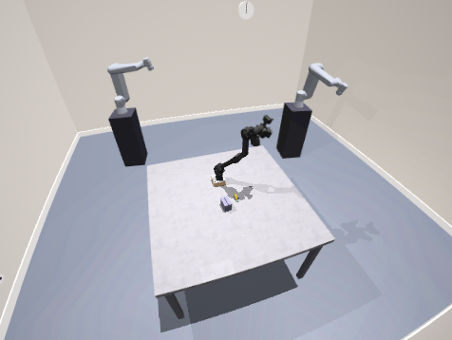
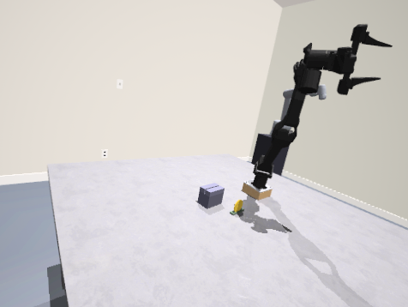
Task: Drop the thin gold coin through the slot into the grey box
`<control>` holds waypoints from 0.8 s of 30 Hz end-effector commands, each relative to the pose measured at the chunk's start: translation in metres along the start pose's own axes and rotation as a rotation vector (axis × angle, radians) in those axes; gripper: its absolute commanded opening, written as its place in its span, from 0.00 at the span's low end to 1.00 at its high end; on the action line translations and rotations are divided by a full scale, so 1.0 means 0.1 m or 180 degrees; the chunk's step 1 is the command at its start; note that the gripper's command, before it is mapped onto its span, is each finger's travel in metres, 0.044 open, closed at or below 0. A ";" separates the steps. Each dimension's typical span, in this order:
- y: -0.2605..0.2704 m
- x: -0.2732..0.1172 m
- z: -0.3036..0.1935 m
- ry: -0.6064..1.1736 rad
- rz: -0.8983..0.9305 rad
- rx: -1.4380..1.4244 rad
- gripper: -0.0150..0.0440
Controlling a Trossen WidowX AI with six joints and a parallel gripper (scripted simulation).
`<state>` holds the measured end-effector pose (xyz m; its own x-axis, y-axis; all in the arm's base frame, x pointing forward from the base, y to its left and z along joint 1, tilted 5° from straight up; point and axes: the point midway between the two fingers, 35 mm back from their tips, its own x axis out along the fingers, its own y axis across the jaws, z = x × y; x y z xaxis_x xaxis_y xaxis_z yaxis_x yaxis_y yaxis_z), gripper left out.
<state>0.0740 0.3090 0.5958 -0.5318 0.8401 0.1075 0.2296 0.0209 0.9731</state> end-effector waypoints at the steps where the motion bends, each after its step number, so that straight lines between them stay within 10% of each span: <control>1: 0.01 0.01 -0.02 0.0011 0.0007 -0.0015 0.89; 9: 0.29 0.17 -0.97 0.0565 0.0422 -0.0590 0.53; 24: 0.74 -0.61 -2.80 0.1784 0.1809 -0.1227 0.53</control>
<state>-0.0945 0.1439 0.7111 -0.7555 0.3782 0.5350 0.2878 -0.5420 0.7896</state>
